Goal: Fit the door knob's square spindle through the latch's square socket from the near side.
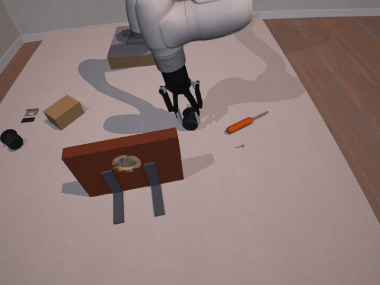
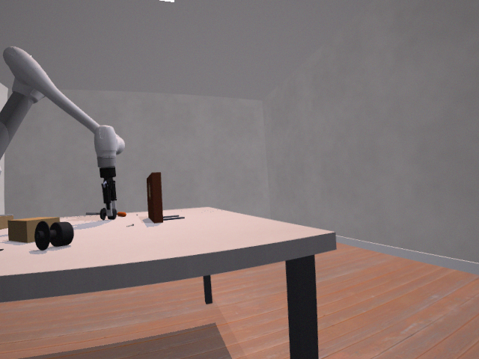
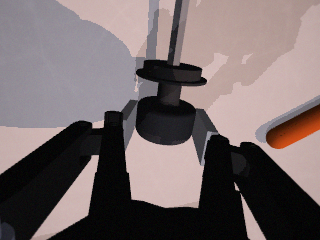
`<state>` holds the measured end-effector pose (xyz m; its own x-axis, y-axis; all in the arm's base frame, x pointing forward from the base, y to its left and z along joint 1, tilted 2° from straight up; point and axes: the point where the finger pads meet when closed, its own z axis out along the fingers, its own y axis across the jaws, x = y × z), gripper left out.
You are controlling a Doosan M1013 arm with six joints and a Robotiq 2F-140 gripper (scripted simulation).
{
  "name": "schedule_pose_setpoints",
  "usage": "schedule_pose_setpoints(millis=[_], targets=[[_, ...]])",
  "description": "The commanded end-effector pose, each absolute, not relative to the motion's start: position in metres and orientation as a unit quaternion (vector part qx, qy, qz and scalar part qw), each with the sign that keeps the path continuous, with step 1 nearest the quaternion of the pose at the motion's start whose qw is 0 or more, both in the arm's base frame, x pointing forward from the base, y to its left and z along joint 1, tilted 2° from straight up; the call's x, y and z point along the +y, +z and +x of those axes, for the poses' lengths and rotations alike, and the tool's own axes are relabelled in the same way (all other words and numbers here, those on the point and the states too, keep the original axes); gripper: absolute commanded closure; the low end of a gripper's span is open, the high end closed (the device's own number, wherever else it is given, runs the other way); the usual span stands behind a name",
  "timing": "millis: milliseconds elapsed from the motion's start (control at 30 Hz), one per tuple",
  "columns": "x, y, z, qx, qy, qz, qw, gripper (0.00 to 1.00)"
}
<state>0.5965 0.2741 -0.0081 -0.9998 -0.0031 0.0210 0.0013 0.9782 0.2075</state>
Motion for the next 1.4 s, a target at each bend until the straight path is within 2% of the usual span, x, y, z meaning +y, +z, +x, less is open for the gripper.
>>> schedule_pose_setpoints(millis=[0, 600, 1367], targets=[[0.275, -0.012, 0.594, -0.994, -0.105, 0.000, 0.011, 0.58], [0.275, -0.011, 0.594, -0.994, -0.105, 0.000, 0.011, 0.58], [0.274, 0.023, 0.595, -0.994, -0.105, 0.000, 0.011, 0.58]])
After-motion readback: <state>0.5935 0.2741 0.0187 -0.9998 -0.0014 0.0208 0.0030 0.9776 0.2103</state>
